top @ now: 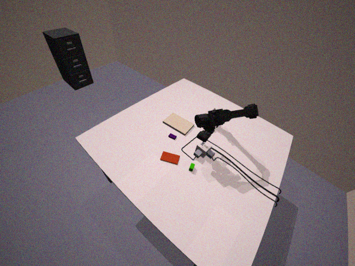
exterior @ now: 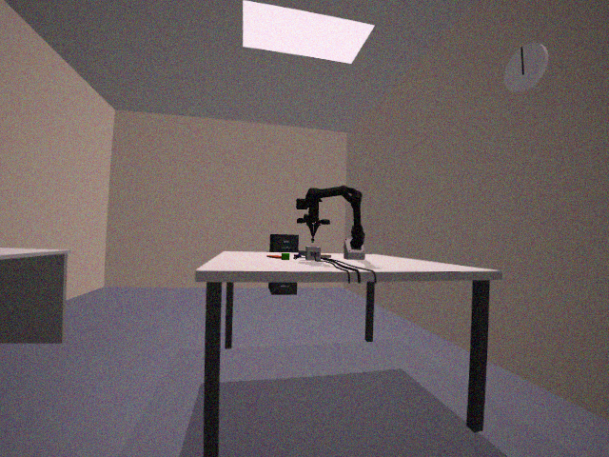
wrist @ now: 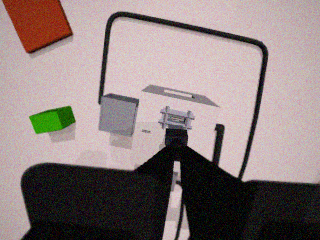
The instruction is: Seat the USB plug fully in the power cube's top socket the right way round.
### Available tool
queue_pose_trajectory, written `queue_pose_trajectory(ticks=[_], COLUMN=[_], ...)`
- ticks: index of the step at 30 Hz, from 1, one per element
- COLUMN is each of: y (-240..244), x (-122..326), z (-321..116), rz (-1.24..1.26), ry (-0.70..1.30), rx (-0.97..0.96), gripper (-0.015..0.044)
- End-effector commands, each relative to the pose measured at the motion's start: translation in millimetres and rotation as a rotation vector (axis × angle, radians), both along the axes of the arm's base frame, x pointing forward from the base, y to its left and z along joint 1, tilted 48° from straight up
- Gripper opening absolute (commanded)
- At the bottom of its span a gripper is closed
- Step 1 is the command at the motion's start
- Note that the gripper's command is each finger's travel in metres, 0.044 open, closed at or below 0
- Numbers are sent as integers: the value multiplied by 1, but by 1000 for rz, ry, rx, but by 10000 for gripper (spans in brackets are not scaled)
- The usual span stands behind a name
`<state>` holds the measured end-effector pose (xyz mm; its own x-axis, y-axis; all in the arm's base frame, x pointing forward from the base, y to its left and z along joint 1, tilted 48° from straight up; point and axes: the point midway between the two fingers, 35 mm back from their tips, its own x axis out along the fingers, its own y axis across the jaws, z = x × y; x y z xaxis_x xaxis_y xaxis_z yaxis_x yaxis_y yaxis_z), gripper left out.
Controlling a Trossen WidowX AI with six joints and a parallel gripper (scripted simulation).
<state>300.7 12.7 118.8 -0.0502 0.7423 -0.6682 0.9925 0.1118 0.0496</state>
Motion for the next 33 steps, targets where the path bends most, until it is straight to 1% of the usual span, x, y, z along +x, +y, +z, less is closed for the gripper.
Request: queue_pose_trajectory(ticks=[1, 33], y=[0, 0], x=[-1, -1], z=[0, 0], rz=[56, 616], ry=[-60, -682], rx=[4, 47], gripper=[0, 0])
